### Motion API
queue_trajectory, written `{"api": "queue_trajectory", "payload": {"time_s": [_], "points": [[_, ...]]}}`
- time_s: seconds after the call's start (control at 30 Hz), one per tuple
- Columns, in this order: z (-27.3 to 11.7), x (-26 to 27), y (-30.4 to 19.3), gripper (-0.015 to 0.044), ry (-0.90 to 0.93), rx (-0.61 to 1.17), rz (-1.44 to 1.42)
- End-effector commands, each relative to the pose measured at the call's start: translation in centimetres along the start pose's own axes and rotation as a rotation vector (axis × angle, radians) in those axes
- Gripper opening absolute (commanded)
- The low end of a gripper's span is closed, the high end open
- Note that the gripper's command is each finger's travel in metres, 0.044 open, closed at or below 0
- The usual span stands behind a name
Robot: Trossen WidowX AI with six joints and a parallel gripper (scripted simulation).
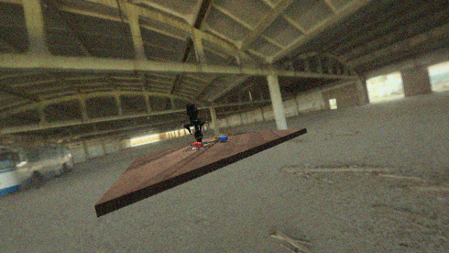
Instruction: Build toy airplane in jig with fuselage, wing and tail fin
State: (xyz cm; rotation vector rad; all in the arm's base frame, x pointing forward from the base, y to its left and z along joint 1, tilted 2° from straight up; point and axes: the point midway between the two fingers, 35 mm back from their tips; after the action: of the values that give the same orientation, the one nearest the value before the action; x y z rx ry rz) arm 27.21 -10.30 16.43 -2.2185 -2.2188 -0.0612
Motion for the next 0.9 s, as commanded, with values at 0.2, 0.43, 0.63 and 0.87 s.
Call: {"api": "queue_trajectory", "payload": {"time_s": [0.2,0.43,0.63,0.87], "points": [[0.3,11.3,5.1,0.0440,0.009,0.001,-0.003],[0.7,22.4,5.6,0.0440,0.023,0.001,-0.003],[0.7,23.5,5.4,0.0440,0.025,0.001,-0.003],[4.8,23.6,5.4,0.0440,0.025,0.001,-0.003]]}}
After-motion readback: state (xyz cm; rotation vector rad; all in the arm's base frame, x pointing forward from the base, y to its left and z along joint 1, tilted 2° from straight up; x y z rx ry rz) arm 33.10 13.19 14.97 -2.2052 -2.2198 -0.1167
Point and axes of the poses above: the point midway between the two fingers, 35 mm back from their tips, its own z axis out along the fingers, its own x axis across the jaws, y = z × x, and after that the axes turned 1 degree about -z, right-handed
